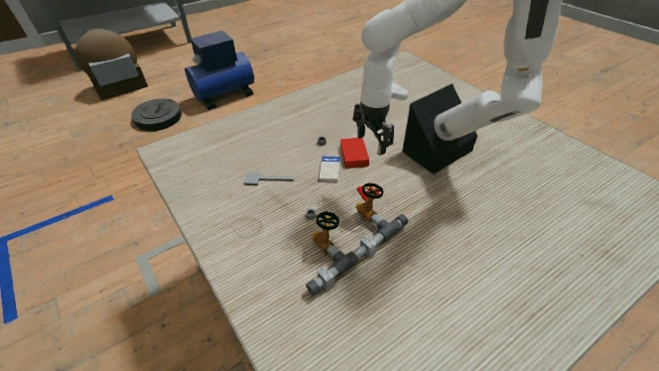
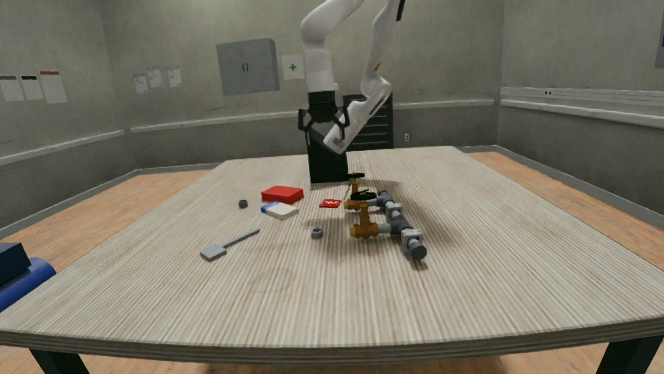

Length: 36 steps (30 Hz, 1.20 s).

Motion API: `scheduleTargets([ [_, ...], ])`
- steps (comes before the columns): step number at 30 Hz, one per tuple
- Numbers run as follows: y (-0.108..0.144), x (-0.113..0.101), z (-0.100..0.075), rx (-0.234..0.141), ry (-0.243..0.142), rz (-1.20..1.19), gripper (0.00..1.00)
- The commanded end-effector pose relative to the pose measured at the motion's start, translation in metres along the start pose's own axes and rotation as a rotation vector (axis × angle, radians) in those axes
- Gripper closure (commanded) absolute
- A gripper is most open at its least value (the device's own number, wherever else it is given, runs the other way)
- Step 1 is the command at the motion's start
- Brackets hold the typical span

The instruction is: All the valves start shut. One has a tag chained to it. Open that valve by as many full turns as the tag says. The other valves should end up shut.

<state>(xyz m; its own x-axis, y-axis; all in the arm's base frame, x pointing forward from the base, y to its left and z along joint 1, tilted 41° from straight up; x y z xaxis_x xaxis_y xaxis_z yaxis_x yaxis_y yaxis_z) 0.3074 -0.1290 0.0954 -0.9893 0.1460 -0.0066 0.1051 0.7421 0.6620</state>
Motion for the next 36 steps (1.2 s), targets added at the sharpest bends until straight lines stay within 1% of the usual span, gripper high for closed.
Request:
scheduleTargets([
  [1,-0.0019,0.0042,-0.001,0.004,0.009,-0.014,0.0],
  [9,-0.0039,0.0096,-0.0014,0.008,0.023,-0.032,0.0],
  [36,-0.004,0.0099,-0.0015,0.008,0.024,-0.032,0.0],
])
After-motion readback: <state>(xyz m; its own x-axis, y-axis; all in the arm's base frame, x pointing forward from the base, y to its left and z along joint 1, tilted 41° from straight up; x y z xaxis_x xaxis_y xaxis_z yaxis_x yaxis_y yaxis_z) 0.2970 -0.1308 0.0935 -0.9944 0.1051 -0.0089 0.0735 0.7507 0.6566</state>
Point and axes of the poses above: the point where the finger pads meet when closed, its own z axis out along the fingers, its own y axis across the jaws, x = y × z, the point moved 5 cm from there along -z, back along the fingers, and after that the axes turned 2 degrees about -z, right-handed, at the moved point
